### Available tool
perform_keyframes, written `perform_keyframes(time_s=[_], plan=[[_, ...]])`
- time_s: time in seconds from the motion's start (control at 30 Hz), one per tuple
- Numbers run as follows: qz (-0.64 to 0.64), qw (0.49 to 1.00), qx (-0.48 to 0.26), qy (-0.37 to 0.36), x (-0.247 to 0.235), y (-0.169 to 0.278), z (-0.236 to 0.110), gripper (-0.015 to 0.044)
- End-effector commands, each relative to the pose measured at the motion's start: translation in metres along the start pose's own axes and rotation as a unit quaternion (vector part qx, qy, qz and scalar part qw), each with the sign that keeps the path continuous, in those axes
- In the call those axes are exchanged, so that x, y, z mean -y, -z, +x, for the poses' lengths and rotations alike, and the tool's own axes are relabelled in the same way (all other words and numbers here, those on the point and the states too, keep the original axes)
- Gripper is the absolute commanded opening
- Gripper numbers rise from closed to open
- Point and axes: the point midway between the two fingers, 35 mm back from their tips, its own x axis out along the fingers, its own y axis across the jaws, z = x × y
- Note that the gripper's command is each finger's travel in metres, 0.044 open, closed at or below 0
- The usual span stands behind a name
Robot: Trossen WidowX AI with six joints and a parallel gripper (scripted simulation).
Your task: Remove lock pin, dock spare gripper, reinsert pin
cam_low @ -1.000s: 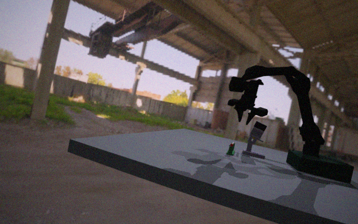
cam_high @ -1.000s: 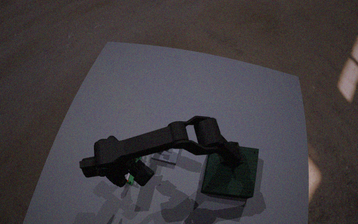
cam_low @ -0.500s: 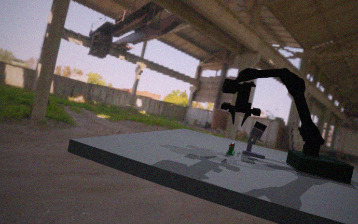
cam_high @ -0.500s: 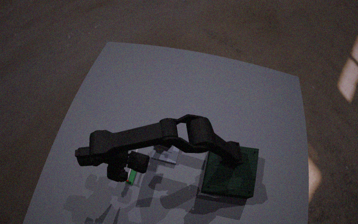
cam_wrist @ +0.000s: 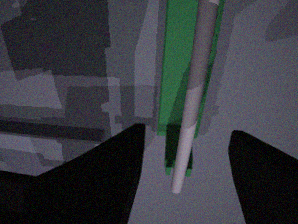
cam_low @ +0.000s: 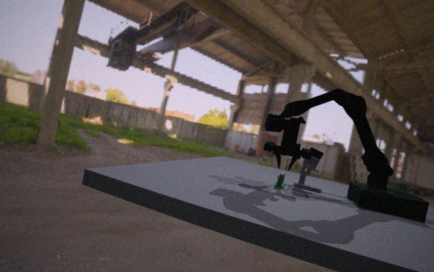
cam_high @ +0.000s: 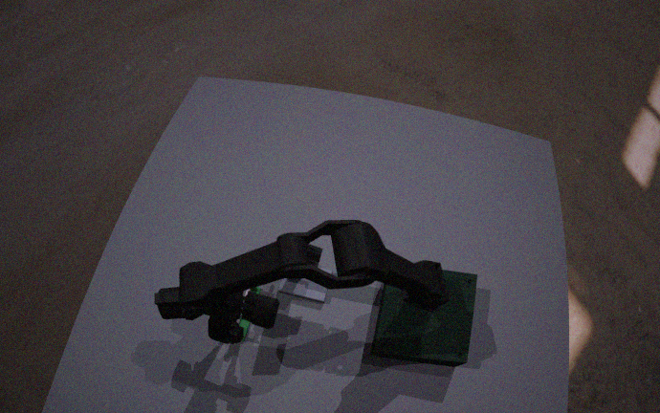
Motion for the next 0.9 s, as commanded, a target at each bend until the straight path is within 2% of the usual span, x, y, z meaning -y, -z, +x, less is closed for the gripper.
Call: perform_keyframes(time_s=[0.0,0.87], plan=[[0.001,1.0,0.004,0.003,0.0,-0.003,0.005,0.018],[0.001,1.0,0.004,0.003,0.002,-0.014,0.045,0.018]])
